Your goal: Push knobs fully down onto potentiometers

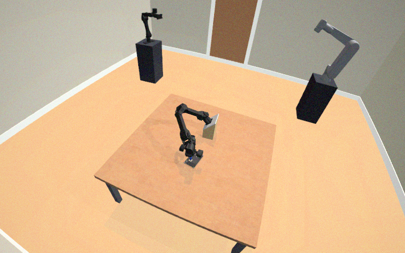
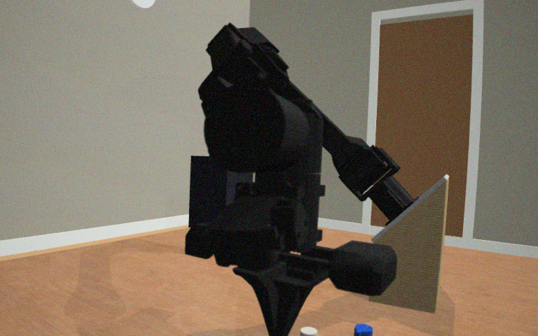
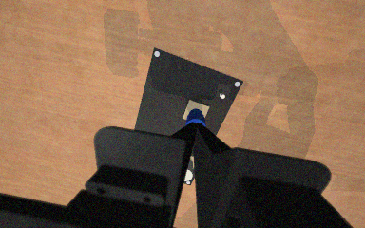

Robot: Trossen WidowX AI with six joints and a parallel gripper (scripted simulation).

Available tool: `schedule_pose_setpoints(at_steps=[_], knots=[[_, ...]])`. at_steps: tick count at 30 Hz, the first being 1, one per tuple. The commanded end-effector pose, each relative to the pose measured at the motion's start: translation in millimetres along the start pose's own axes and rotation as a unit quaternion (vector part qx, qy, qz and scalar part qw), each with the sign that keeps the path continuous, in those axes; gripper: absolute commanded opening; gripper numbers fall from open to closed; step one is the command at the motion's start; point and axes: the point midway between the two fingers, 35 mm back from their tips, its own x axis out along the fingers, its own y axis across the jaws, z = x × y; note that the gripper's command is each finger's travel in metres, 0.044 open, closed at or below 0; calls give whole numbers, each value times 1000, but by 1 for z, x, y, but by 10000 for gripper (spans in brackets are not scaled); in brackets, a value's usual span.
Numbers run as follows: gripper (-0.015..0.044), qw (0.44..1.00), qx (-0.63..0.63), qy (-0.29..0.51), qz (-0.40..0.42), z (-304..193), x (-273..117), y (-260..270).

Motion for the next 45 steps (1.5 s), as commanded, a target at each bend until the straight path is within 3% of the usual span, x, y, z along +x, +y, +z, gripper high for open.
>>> schedule_pose_setpoints(at_steps=[1,19,43,45], knots=[[0,1000,10,8,-2,0,14,-3],[0,1000,10,8,-2,0,13,-3],[0,1000,10,8,-1,1,-21,-2],[53,1000,6,11,-4,-2,-15,-2]])
